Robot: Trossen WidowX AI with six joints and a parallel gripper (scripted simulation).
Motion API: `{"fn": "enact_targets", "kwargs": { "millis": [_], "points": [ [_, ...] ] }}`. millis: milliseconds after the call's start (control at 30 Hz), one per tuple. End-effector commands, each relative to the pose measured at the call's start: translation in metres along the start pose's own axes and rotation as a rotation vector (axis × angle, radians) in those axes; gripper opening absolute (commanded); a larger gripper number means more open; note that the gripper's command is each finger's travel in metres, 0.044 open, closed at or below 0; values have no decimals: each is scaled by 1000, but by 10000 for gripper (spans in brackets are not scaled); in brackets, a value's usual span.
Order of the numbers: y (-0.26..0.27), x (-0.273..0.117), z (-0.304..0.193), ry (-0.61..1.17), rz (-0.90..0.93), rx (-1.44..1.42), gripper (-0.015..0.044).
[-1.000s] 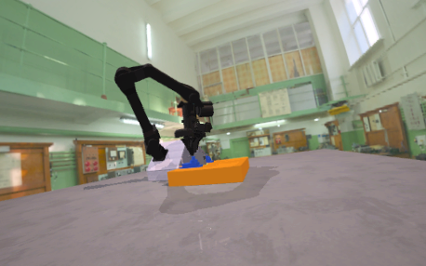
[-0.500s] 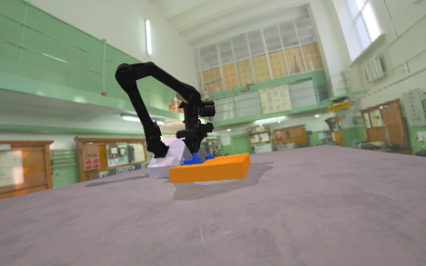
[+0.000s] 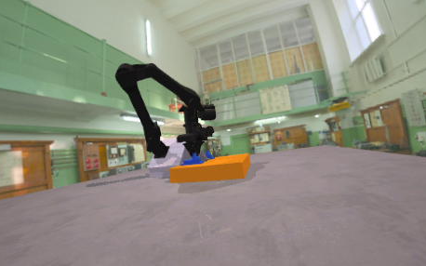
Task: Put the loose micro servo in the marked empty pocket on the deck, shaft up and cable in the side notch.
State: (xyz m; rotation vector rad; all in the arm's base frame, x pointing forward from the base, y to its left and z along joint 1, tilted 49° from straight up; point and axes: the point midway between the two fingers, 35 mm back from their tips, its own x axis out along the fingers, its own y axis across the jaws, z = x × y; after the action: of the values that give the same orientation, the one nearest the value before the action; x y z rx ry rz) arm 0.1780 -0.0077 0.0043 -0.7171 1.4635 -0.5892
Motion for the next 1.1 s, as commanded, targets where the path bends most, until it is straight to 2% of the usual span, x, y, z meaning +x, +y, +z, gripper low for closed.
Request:
{"fn": "enact_targets", "kwargs": {
  "millis": [0,133,367,467,600,733,867,1067],
  "points": [
    [0,4,0,-2,-4,-6,0],
    [0,6,0,-2,-4,-6,0],
    [0,4,0,-2,-4,-6,184],
    [0,-2,0,-2,-2,-7,187],
    [0,-29,-2,-2,-2,-7,187],
    [1,-31,0,-2,-2,-7,187],
    [2,-38,15,-9,-3,-13,292],
    [3,-69,64,-7,0,-7,440]
  ]
}}
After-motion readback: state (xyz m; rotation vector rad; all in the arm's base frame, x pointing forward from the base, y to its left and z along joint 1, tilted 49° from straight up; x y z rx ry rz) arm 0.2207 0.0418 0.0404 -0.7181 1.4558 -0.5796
